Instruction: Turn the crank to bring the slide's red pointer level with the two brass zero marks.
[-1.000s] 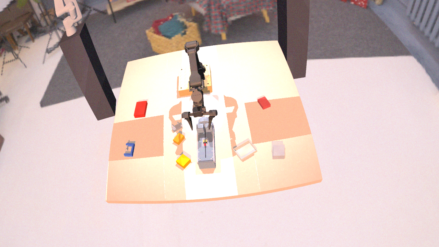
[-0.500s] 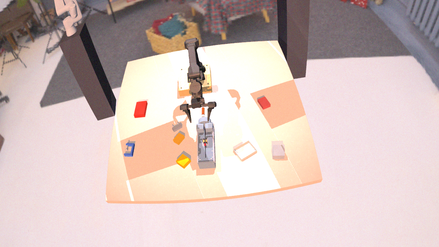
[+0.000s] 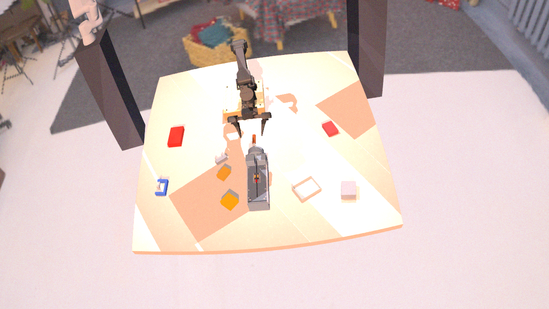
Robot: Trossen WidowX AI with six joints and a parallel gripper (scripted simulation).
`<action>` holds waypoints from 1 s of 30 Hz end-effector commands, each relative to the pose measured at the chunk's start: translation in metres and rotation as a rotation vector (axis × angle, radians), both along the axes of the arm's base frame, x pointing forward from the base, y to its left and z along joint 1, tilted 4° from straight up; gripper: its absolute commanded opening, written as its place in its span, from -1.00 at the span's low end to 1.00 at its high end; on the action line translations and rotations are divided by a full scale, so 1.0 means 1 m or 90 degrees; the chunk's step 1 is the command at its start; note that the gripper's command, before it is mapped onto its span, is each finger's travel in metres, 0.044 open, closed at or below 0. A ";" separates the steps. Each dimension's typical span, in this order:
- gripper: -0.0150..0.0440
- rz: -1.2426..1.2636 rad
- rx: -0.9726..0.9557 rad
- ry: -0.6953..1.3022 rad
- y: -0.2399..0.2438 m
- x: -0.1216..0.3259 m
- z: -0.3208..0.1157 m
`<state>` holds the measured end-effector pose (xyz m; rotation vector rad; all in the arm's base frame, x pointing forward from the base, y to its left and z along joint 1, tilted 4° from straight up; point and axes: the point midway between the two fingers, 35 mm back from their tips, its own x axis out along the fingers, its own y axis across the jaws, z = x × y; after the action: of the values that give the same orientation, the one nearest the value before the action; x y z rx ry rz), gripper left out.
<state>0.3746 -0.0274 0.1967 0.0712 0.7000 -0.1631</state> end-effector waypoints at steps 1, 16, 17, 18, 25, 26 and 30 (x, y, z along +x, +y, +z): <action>1.00 0.005 -0.007 -0.001 0.003 -0.021 -0.005; 1.00 0.010 -0.010 -0.002 0.006 -0.036 -0.042; 1.00 0.010 -0.010 -0.002 0.006 -0.036 -0.046; 1.00 0.010 -0.010 -0.002 0.006 -0.036 -0.050; 1.00 0.010 -0.010 -0.002 0.006 -0.035 -0.056; 1.00 0.010 -0.010 -0.002 0.006 -0.035 -0.058; 1.00 0.010 -0.010 -0.002 0.005 -0.033 -0.064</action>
<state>0.3413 -0.0214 0.1415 0.0565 0.6831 -0.1518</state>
